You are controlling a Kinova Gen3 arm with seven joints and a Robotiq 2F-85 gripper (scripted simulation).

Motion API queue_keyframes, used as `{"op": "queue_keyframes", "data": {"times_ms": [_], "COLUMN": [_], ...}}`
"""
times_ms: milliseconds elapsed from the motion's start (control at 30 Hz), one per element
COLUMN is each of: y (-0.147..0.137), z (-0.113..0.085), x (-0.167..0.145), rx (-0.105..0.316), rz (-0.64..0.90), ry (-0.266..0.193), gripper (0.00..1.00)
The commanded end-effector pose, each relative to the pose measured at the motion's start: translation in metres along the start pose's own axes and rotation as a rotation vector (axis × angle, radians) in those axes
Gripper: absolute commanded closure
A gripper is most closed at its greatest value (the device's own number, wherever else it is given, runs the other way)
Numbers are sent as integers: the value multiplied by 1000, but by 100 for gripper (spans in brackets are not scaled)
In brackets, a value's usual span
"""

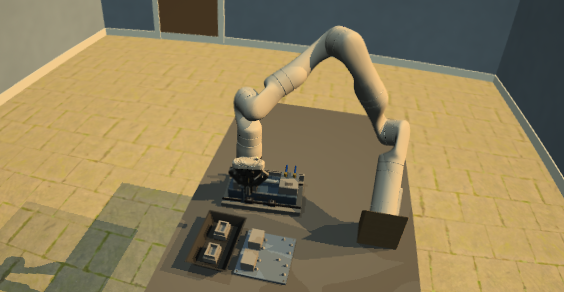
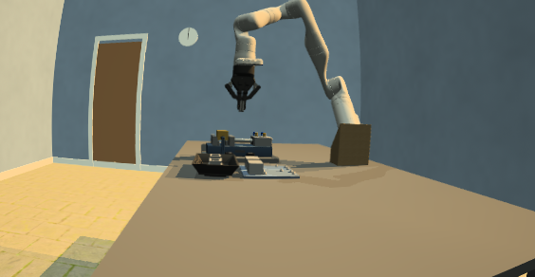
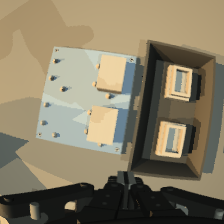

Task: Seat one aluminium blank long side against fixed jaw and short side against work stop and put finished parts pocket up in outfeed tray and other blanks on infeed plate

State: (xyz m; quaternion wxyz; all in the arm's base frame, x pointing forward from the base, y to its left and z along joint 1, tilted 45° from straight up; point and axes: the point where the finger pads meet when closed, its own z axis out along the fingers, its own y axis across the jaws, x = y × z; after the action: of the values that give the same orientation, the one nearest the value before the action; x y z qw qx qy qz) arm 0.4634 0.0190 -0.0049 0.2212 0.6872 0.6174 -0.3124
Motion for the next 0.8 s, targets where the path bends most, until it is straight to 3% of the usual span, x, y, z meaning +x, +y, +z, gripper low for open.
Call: {"op": "queue_keyframes", "data": {"times_ms": [0,67,133,367,767], "y": [37,58,58,104,109], "z": [9,10,10,13,14], "x": [-3,-7,-7,-19,-20], "rx": [8,8,8,11,11], "rz": [19,19,19,20,20], "ry": [0,0,0,0,0], "gripper": [100,100,100,100,100]}}
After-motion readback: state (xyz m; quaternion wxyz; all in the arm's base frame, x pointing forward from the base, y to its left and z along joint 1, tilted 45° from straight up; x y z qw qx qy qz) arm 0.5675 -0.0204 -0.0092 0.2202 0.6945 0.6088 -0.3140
